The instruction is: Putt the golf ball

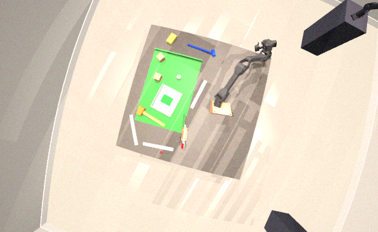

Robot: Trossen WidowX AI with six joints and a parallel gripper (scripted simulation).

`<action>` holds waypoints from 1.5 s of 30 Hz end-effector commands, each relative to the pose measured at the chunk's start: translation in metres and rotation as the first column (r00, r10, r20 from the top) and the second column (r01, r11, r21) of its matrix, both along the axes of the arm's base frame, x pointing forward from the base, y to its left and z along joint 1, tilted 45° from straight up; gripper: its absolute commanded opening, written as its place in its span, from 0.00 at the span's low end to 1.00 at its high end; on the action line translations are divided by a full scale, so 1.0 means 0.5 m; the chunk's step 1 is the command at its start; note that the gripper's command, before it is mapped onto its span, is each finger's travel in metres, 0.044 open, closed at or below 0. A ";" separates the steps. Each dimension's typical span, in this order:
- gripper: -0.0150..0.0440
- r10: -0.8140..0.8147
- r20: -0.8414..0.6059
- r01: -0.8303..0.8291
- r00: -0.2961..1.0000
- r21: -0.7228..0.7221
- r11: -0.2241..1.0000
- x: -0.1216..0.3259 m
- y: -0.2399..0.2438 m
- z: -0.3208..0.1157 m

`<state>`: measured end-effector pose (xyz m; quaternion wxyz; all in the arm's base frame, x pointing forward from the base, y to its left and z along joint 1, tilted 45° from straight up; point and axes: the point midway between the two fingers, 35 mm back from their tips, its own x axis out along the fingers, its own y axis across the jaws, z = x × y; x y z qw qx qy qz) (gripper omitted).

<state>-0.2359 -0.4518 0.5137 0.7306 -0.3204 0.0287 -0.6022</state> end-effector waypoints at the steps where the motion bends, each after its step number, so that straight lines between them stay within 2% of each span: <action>1: 1.00 0.094 0.025 -0.094 0.995 0.019 0.995 0.115 -0.051 -0.005; 10: 1.00 0.297 0.079 -0.302 0.952 0.076 0.950 0.378 -0.119 -0.032; 19: 1.00 0.481 0.122 -0.495 0.868 0.145 0.857 0.652 -0.112 -0.067; 22: 1.00 0.538 0.120 -0.551 0.834 0.171 0.817 0.721 -0.080 -0.073; 25: 1.00 0.562 0.135 -0.578 0.816 0.187 0.794 0.733 -0.037 -0.063; 35: 1.00 0.704 0.172 -0.721 0.689 0.263 0.641 0.987 0.044 -0.119; 45: 1.00 0.815 0.195 -0.813 0.546 0.361 0.458 1.218 0.195 -0.191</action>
